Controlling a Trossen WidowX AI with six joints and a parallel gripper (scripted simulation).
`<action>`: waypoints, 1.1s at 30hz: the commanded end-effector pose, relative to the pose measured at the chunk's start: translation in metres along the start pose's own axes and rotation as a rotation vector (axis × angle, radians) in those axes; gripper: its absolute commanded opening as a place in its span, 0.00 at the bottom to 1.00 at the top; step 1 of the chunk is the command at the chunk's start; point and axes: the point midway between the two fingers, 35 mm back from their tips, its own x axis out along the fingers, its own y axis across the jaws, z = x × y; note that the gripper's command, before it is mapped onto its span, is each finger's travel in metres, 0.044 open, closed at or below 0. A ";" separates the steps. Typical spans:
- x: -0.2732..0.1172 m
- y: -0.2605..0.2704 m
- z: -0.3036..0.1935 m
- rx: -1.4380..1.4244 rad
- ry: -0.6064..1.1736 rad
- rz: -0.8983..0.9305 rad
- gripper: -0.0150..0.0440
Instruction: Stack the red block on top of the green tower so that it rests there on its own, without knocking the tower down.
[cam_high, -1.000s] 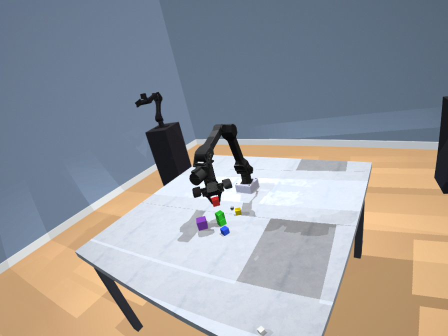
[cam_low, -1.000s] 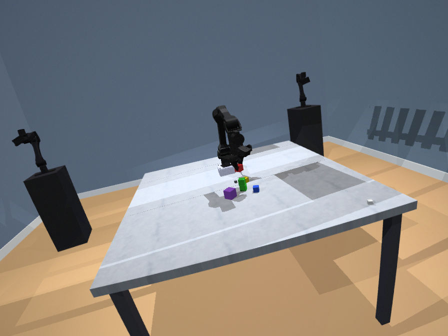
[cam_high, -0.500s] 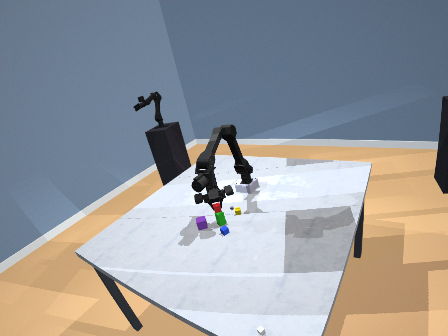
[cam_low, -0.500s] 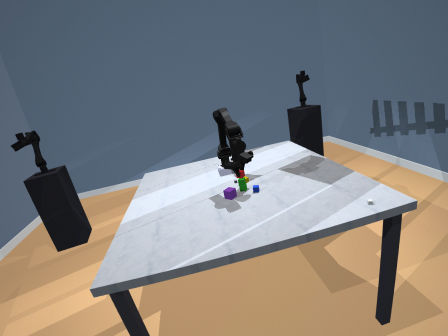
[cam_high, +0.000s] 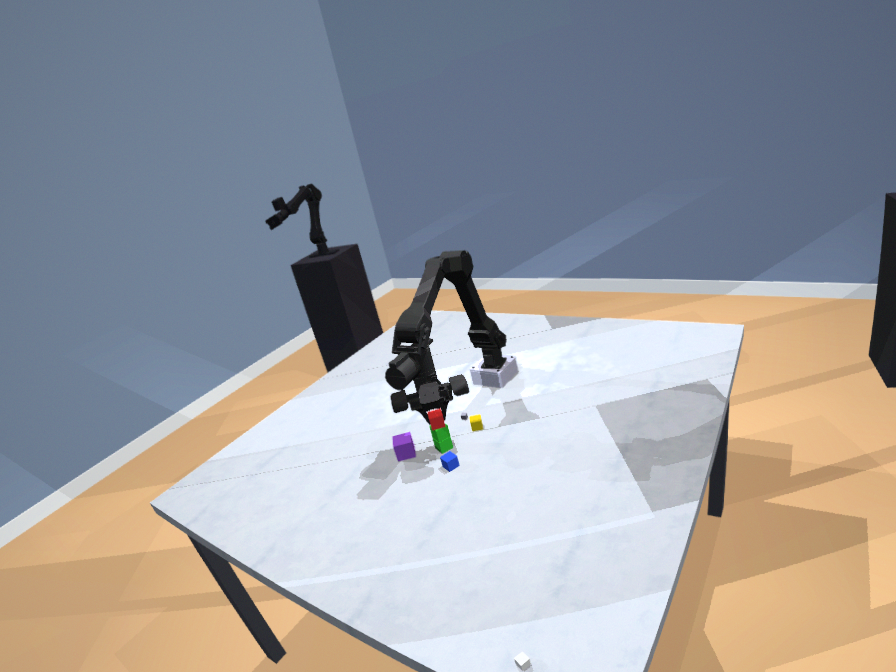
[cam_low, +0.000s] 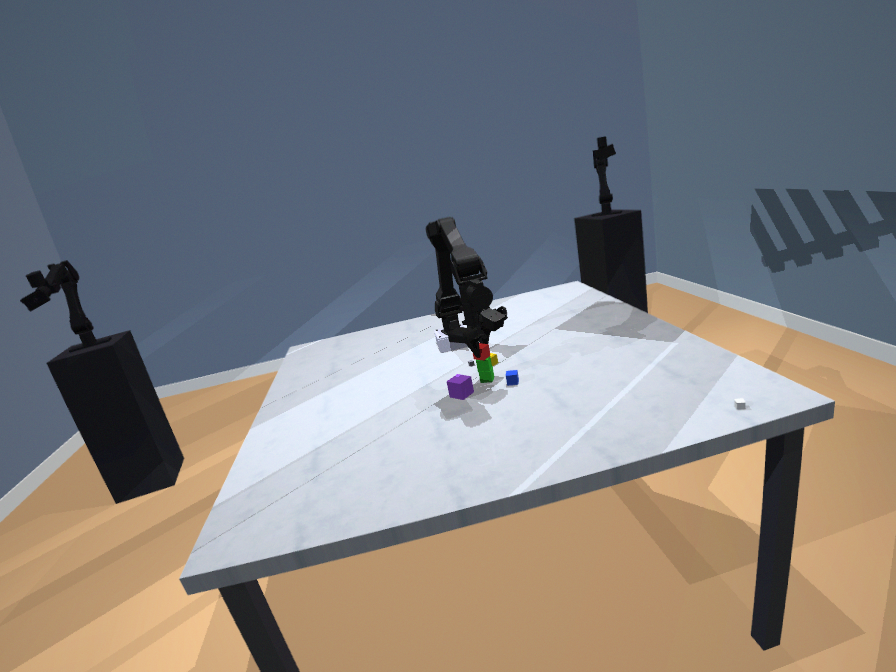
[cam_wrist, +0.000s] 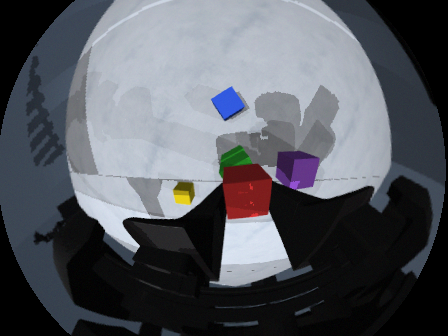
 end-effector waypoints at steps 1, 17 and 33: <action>0.001 0.000 0.001 0.003 -0.003 0.002 0.25; -0.003 0.000 0.001 0.003 -0.003 0.002 0.25; 0.000 0.000 0.000 0.000 -0.001 -0.001 0.97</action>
